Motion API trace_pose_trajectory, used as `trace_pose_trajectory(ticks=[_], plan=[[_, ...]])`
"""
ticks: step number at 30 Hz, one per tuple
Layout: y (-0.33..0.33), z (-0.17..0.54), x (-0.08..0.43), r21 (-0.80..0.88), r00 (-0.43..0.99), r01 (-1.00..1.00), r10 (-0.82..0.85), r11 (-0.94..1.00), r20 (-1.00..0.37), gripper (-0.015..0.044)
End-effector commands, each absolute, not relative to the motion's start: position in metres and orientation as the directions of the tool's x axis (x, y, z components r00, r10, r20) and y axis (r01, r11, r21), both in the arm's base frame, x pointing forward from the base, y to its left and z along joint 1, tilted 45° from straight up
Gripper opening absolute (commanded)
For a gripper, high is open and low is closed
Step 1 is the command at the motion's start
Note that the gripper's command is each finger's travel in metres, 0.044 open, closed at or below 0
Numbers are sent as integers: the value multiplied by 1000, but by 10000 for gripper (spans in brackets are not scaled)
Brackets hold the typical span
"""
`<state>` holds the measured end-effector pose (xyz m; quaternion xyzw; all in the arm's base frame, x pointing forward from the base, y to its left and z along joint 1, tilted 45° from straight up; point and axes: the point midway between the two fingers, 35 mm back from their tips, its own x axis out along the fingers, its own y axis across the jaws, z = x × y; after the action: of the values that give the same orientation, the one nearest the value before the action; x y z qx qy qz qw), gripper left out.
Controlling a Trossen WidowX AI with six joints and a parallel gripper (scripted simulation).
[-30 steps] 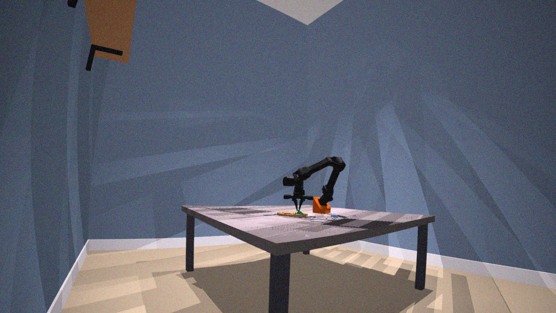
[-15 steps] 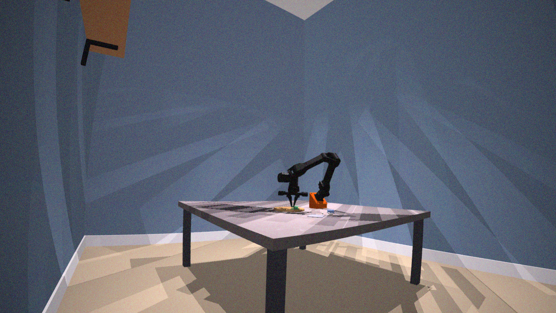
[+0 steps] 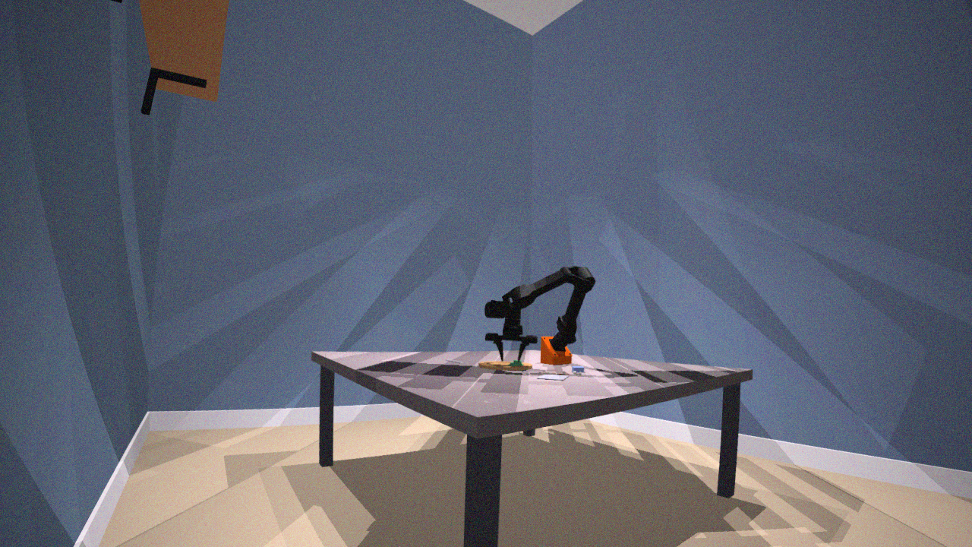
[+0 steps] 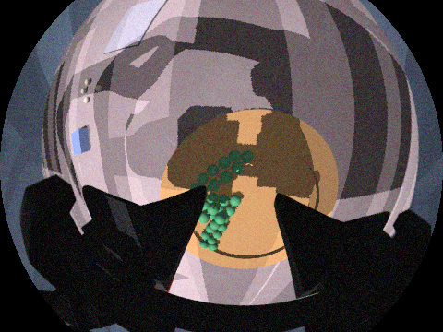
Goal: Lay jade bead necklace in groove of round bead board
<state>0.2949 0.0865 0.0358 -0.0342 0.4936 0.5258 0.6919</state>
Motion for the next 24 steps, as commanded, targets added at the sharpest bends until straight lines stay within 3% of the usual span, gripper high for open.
trace_pose_trajectory(ticks=[1,4,24], plan=[[89,37,292,484,-55,-759,699,435,-713,368],[85,38,294,482,-47,-755,697,445,-716,440],[83,40,294,491,-58,-754,700,436,-711,440]])
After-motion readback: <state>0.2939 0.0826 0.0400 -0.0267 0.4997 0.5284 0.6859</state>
